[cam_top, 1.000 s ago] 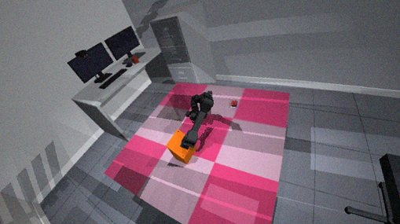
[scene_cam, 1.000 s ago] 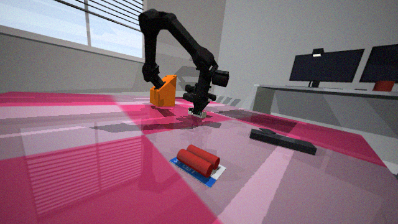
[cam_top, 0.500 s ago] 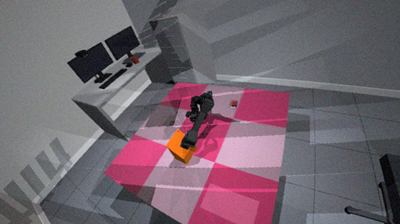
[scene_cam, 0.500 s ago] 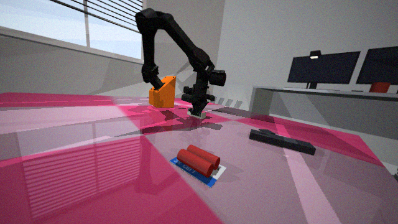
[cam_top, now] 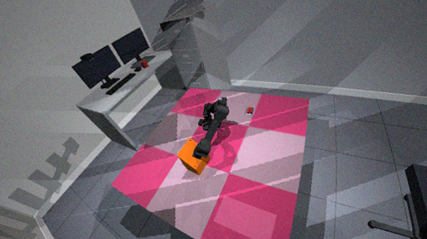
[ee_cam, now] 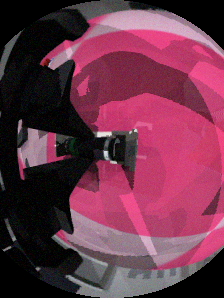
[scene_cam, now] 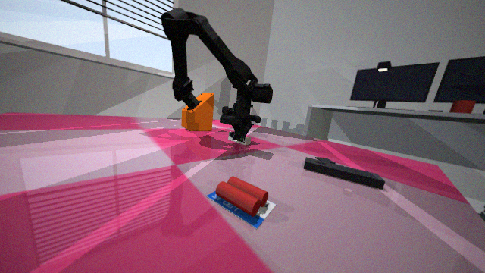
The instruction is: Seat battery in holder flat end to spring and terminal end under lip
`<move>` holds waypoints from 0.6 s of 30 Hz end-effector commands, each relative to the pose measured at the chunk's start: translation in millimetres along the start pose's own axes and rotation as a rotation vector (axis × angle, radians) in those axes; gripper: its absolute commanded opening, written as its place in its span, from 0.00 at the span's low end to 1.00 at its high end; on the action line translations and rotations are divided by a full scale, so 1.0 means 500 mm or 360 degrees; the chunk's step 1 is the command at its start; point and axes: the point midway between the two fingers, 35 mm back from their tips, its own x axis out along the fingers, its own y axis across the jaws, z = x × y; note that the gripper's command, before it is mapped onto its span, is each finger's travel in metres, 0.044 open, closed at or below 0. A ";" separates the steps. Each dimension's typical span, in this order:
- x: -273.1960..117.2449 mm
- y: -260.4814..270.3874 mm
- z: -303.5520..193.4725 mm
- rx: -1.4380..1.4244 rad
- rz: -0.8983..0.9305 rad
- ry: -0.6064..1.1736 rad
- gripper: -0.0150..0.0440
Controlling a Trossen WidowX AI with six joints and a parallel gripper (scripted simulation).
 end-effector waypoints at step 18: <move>0.002 0.004 0.011 0.0009 0.0000 0.0078 0.37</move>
